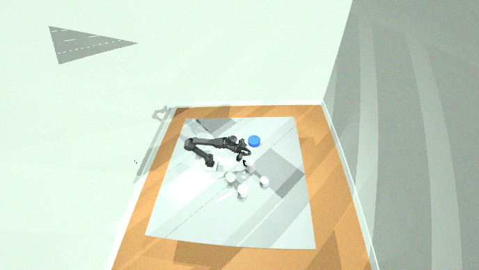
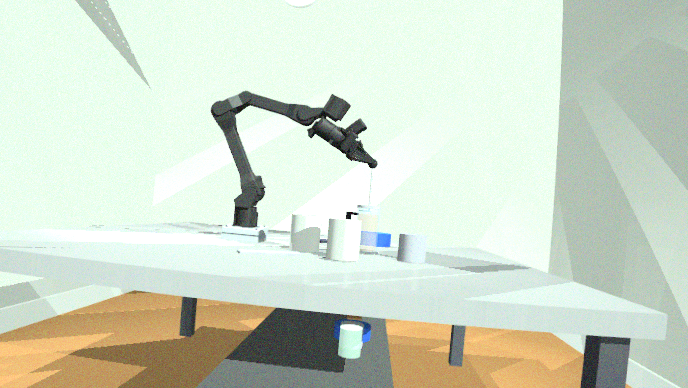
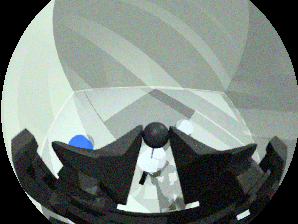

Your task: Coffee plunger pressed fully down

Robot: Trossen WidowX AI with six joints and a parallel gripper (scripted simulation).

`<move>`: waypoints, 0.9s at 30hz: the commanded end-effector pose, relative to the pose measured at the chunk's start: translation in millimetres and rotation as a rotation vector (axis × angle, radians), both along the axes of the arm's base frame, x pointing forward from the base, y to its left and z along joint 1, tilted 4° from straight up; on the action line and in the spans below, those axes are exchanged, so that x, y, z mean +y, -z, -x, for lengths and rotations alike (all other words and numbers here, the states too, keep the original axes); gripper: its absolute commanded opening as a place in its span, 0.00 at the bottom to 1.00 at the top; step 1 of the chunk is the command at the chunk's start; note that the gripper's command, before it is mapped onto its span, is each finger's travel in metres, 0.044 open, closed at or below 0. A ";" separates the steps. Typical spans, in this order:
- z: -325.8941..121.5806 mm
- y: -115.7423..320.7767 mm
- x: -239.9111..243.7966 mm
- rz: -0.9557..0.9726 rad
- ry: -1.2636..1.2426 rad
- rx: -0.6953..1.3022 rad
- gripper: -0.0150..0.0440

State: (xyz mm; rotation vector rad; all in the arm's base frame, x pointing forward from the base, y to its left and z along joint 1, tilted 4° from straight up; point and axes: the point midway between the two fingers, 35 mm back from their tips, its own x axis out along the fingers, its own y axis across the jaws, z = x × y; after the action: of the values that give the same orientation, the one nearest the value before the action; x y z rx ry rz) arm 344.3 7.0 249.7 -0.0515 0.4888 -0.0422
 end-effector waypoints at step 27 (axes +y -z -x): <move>-8.4 36.7 -1.8 0.003 -0.003 0.000 0.45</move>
State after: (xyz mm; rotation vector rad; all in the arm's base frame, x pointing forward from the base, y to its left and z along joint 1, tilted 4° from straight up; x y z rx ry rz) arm 353.0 5.9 240.0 -0.0481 0.4242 -0.0425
